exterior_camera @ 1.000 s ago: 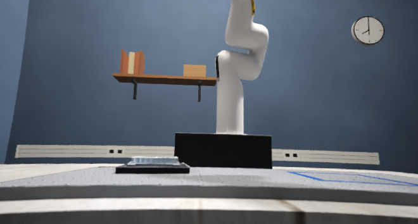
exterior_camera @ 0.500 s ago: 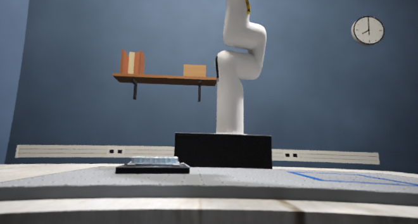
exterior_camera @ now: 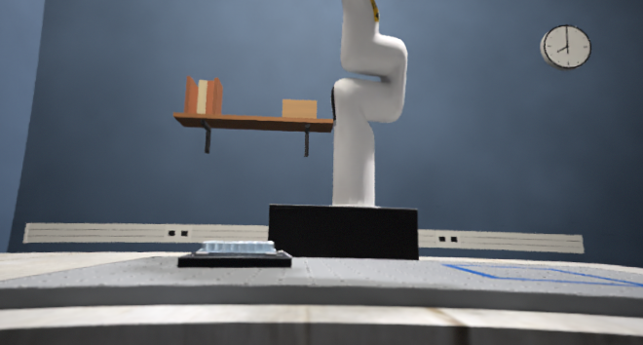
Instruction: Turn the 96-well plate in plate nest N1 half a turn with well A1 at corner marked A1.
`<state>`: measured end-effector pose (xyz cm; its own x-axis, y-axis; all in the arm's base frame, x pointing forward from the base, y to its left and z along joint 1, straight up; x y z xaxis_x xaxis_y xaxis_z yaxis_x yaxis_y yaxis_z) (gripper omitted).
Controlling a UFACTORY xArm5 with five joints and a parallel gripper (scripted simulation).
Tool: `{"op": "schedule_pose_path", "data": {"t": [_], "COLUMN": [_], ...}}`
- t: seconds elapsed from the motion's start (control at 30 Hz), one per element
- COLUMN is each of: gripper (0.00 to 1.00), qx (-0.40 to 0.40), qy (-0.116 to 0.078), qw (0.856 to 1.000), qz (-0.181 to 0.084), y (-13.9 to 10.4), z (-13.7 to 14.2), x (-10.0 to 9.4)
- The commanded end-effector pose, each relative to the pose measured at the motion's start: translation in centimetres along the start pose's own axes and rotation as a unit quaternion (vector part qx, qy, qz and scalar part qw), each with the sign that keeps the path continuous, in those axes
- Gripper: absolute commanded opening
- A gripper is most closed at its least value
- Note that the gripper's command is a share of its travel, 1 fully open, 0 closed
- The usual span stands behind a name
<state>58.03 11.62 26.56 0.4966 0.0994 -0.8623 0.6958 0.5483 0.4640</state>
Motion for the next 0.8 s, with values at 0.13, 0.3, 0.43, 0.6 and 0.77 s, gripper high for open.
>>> {"op": "schedule_pose_path", "data": {"t": [0.13,0.3,0.43,0.6,0.77], "gripper": [1.00,1.00,1.00,1.00,1.00], "qx": [0.050,0.068,0.085,0.115,0.126], "qy": [0.010,0.013,0.016,0.021,0.023], "qw": [0.997,0.995,0.993,0.987,0.984], "qz": [-0.050,-0.067,-0.085,-0.114,-0.126], "y": [-2.4,-3.5,-5.0,-6.4,-7.6], "z": [0.9,1.2,1.5,1.7,1.8], "x": [-2.0,-2.8,-3.8,-4.9,-5.8]}}
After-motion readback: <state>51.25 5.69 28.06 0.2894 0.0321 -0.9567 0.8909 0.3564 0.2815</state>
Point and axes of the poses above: the point where the finger pads meet when closed, its own x axis out along the fingers, its own z axis across the jaws, y = z × x, the point moved 5 cm from there along -x, back along the fingers, and after that the axes turned 4 degrees about -x, right-handed, at the moved point
